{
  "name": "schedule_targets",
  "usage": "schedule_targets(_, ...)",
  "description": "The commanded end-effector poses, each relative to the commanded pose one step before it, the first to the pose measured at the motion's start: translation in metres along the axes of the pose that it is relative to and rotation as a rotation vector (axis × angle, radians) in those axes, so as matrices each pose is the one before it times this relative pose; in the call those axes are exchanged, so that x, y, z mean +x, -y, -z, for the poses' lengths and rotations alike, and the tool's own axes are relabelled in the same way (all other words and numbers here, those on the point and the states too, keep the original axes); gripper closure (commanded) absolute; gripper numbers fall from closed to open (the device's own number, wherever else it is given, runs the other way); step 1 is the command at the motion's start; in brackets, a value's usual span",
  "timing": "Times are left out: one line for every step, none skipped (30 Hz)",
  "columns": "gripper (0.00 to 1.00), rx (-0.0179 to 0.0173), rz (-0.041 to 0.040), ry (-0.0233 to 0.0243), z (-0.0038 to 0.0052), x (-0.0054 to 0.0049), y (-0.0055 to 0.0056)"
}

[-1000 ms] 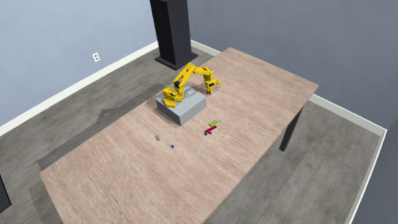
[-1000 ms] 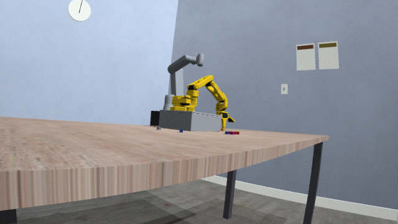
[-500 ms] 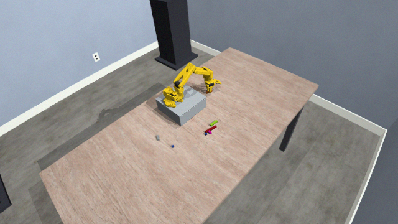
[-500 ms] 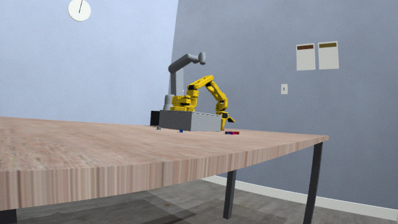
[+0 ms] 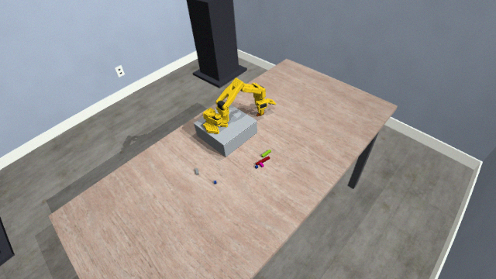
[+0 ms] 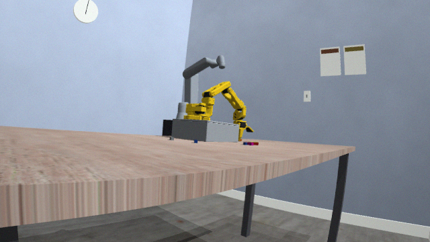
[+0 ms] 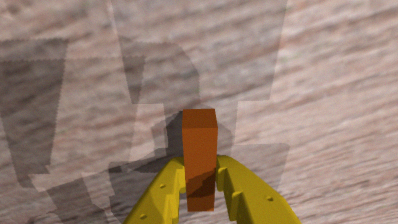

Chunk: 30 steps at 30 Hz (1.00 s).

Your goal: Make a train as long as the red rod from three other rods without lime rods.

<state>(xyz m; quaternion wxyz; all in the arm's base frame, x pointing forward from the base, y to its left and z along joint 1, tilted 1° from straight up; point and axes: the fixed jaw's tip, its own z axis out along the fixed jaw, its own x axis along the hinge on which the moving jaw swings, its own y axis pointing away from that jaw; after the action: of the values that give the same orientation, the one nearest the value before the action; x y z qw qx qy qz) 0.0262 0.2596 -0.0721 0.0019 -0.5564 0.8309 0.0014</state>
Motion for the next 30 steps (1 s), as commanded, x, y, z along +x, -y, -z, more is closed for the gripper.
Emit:
schedule_targets(1.00, 0.00090, 0.00375, -0.00760, -0.004341, 0.00210, -0.00149)
schedule_targets(1.00, 0.00000, 0.00000, 0.00000, 0.000000, 0.00000, 0.00000)
schedule_targets(1.00, 0.00000, 0.00000, 0.00000, 0.000000, 0.00000, 0.00000)
schedule_targets(1.00, 0.00000, 0.00000, 0.00000, 0.000000, 0.00000, 0.00000)
schedule_targets(1.00, 0.00000, 0.00000, 0.00000, 0.000000, 0.00000, 0.00000)
schedule_targets(1.00, 0.00000, 0.00000, 0.00000, 0.000000, 0.00000, 0.00000)
schedule_targets(1.00, 0.00000, 0.00000, 0.00000, 0.000000, 0.00000, 0.00000)
schedule_targets(1.00, 0.00000, 0.00000, 0.00000, 0.000000, 0.00000, 0.00000)
schedule_targets(1.00, 0.00000, 0.00000, 0.00000, 0.000000, 0.00000, 0.00000)
schedule_targets(1.00, 0.00000, 0.00000, 0.00000, 0.000000, 0.00000, 0.00000)
schedule_targets(1.00, 0.00000, 0.00000, 0.00000, 0.000000, 0.00000, 0.00000)
schedule_targets(1.00, 0.00000, 0.00000, 0.00000, 0.000000, 0.00000, 0.00000)
schedule_targets(1.00, 0.00000, 0.00000, 0.00000, 0.000000, 0.00000, 0.00000)
schedule_targets(1.00, 0.00000, 0.00000, 0.00000, 0.000000, 0.00000, 0.00000)
schedule_targets(1.00, 0.00000, 0.00000, 0.00000, 0.000000, 0.00000, 0.00000)
schedule_targets(1.00, 0.00000, 0.00000, 0.00000, 0.000000, 0.00000, 0.00000)
schedule_targets(1.00, 0.00000, 0.00000, 0.00000, 0.000000, 0.00000, 0.00000)
schedule_targets(1.00, 0.00000, 0.00000, 0.00000, 0.000000, 0.00000, 0.00000)
schedule_targets(1.00, 0.00000, 0.00000, 0.00000, 0.000000, 0.00000, 0.00000)
schedule_targets(1.00, 0.00000, 0.00000, 0.00000, 0.000000, 0.00000, 0.00000)
schedule_targets(1.00, 0.00000, 0.00000, 0.00000, 0.000000, 0.00000, 0.00000)
schedule_targets(1.00, 0.00000, 0.00000, 0.00000, 0.000000, 0.00000, 0.00000)
schedule_targets(1.00, 0.00000, 0.00000, 0.00000, 0.000000, 0.00000, 0.00000)
schedule_targets(1.00, 0.00000, 0.00000, 0.00000, 0.000013, 0.00000, 0.00000)
schedule_targets(1.00, 0.00000, 0.00000, 0.00000, 0.000087, -0.00001, 0.00001)
schedule_targets(1.00, 0.00000, 0.00000, 0.00000, 0.000220, -0.00002, 0.00002)
schedule_targets(1.00, 0.00000, 0.00000, 0.00000, 0.000399, -0.00004, 0.00003)
schedule_targets(1.00, 0.00000, 0.00000, 0.00000, 0.000609, -0.00005, 0.00004)
schedule_targets(1.00, 0.00000, 0.00000, 0.00001, 0.000839, -0.00007, 0.00006)
schedule_targets(1.00, 0.00000, 0.00000, 0.00001, 0.001077, -0.00009, 0.00008)
